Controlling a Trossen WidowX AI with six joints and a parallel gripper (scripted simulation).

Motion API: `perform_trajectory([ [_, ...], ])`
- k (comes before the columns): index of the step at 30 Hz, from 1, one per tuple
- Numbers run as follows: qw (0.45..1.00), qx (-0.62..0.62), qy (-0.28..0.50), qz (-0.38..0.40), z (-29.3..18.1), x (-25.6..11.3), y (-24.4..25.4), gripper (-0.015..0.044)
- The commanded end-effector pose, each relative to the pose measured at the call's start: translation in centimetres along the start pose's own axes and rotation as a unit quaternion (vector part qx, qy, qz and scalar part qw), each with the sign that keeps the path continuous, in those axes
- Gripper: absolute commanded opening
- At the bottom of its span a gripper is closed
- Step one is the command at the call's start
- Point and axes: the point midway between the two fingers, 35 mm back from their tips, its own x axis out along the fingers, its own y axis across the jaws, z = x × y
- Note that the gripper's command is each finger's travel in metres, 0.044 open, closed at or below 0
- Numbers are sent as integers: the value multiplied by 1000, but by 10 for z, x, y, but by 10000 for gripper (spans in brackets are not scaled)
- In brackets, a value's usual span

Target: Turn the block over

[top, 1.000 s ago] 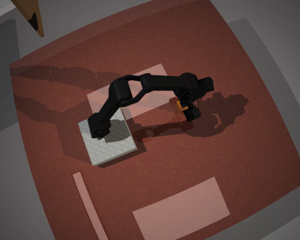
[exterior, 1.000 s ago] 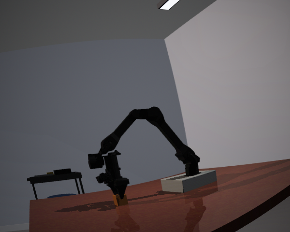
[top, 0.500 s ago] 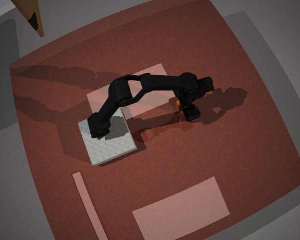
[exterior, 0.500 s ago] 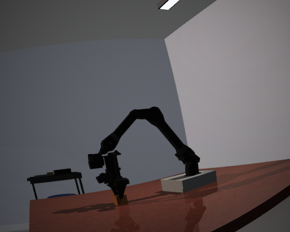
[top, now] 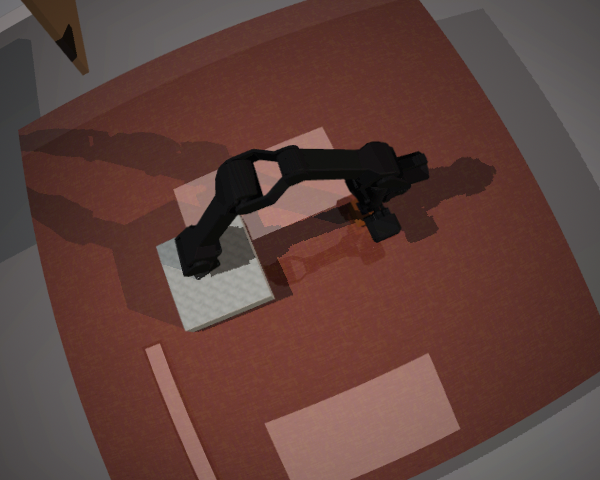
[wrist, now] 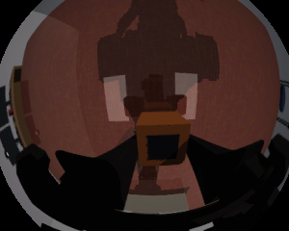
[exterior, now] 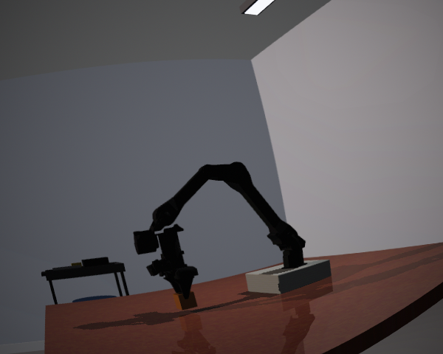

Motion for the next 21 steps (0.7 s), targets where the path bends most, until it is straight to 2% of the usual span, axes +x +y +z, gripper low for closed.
perform_trajectory([
  [1,1000,1,-10,-1,3,-11,0,0],
  [21,990,3,-140,0,7,-2,-1,0],
])
